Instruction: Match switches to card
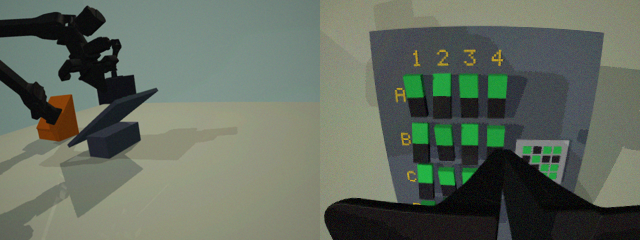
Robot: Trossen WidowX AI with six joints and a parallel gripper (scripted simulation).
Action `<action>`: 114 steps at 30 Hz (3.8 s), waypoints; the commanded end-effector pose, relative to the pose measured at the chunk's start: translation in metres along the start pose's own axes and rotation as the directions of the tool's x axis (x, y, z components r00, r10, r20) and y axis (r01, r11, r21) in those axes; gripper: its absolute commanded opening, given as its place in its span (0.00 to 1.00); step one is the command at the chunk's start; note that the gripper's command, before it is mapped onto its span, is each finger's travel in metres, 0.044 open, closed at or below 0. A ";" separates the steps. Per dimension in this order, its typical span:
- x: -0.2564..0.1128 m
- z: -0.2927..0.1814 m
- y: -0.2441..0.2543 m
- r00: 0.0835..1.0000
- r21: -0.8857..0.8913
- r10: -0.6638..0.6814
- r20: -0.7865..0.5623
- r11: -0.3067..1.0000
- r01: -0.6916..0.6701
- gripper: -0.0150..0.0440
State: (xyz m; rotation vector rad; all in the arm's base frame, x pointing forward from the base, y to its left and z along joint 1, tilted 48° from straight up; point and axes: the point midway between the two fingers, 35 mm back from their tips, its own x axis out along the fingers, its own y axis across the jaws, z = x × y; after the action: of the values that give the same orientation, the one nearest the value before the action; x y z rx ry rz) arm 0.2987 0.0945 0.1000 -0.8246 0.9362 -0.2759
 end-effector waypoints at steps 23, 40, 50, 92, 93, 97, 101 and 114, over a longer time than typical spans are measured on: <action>0.037 -0.005 0.000 1.000 -0.014 -0.003 -0.026 1.000 0.003 0.25; 0.041 -0.005 0.000 1.000 -0.014 -0.004 -0.026 1.000 0.003 0.25; 0.041 -0.005 0.000 1.000 -0.014 -0.004 -0.026 1.000 0.003 0.25; 0.046 -0.005 0.000 1.000 -0.014 -0.004 -0.026 1.000 0.004 0.25; 0.047 -0.005 0.000 1.000 -0.014 -0.004 -0.026 1.000 0.004 0.25; 0.047 -0.005 0.000 1.000 -0.014 -0.004 -0.026 1.000 0.004 0.25; 0.048 -0.005 0.000 1.000 -0.014 -0.004 -0.026 1.000 0.004 0.25; -0.017 -0.006 0.001 1.000 -0.016 -0.001 -0.002 1.000 0.001 0.25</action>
State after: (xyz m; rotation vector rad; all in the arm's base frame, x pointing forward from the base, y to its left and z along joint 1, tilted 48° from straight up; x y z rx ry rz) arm 0.2895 0.0988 0.0977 -0.8478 0.9503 -0.2596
